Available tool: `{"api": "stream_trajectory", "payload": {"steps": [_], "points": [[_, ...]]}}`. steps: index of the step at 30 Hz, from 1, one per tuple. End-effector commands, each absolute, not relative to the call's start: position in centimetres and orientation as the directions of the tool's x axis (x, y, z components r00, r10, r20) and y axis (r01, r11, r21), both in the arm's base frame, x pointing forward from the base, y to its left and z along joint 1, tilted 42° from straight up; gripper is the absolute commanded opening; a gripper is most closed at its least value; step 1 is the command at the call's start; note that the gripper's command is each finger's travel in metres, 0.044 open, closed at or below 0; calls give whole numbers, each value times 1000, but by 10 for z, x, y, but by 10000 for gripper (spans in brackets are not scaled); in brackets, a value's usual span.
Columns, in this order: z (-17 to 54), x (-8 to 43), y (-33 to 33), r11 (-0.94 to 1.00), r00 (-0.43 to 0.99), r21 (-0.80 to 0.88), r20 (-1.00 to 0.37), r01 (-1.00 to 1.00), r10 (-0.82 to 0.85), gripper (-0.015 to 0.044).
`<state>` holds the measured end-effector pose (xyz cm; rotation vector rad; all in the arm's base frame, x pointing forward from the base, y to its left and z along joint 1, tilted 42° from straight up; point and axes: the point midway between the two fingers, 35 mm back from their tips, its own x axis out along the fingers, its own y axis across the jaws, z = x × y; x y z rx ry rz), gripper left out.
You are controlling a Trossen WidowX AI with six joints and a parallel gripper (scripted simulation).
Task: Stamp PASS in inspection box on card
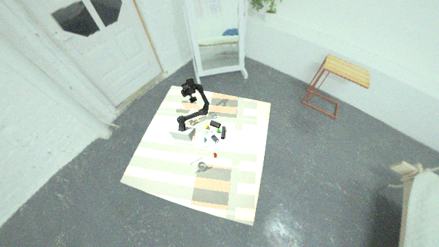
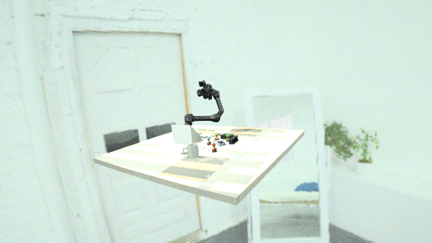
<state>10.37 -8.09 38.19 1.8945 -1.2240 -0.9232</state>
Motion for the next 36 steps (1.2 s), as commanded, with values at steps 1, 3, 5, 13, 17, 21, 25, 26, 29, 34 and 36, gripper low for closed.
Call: {"api": "stream_trajectory", "payload": {"steps": [1, 3, 5, 13, 17, 21, 25, 26, 29, 34, 36], "points": [[382, 103, -81, -323, 308, 837, -197, -442, -931, 374], [381, 96, -86, -369, 354, 823, -221, -432, -909, 321], [380, 90, -94, -431, 423, 811, -255, -396, -869, 269], [376, 96, -123, -538, 684, 840, -353, -69, -638, 224], [367, 114, -138, -517, 783, 848, -400, 118, -477, 224], [355, 140, -148, -445, 843, 847, -447, 291, -299, 224], [337, 173, -151, -333, 860, 835, -497, 437, -118, 224], [332, 182, -151, -298, 858, 832, -509, 469, -73, 224], [316, 210, -145, -180, 836, 818, -545, 547, 63, 224], [285, 257, -117, 7, 748, 782, -598, 623, 288, 224], [273, 271, -104, 69, 705, 769, -614, 635, 355, 224]]}}
